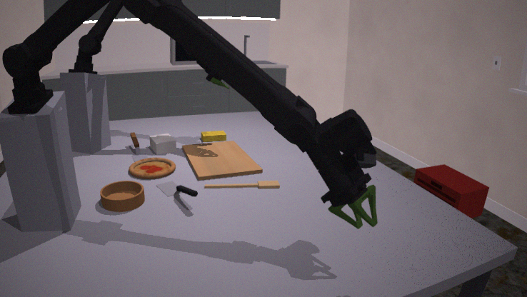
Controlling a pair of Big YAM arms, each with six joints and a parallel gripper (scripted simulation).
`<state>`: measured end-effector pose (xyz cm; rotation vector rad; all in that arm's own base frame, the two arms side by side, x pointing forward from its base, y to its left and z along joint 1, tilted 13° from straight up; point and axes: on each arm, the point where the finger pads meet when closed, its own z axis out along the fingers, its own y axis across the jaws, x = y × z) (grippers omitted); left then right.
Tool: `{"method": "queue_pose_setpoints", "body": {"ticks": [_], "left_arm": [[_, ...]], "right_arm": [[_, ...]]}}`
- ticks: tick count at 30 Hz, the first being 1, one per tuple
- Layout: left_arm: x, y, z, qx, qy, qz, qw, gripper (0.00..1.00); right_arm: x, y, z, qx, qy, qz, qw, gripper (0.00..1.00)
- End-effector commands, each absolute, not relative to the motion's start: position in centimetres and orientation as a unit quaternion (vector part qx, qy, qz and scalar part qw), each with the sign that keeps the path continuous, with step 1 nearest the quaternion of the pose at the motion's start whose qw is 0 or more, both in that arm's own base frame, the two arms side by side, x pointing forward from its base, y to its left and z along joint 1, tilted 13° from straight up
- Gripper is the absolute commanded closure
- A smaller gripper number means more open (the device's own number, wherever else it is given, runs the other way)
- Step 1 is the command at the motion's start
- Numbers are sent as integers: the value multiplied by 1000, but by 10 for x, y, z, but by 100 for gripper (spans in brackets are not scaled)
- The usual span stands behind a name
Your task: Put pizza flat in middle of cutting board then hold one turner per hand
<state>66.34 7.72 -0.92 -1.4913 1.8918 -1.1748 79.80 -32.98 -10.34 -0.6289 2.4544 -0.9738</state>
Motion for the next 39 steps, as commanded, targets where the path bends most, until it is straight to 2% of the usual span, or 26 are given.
{"method": "queue_pose_setpoints", "body": {"ticks": [1, 9, 23, 26, 32, 39], "left_arm": [[658, 63, -29, -496, 731, -400, 244, 52], [646, 70, -48, -462, 764, -359, 270, 52], [593, 49, -105, -362, 854, -260, 270, 52], [597, 58, -100, -355, 853, -254, 285, 52], [566, 45, -130, -303, 891, -211, 265, 52], [540, 43, -149, -239, 922, -164, 258, 52]], "right_arm": [[825, -303, -41, -257, 862, -366, 239, 52], [817, -287, -62, -288, 859, -359, 222, 52], [785, -190, -106, -409, 837, -320, 170, 52], [791, -199, -96, -402, 836, -328, 178, 52], [757, -154, -145, -463, 825, -295, 136, 52], [739, -119, -147, -512, 802, -283, 121, 52]]}}
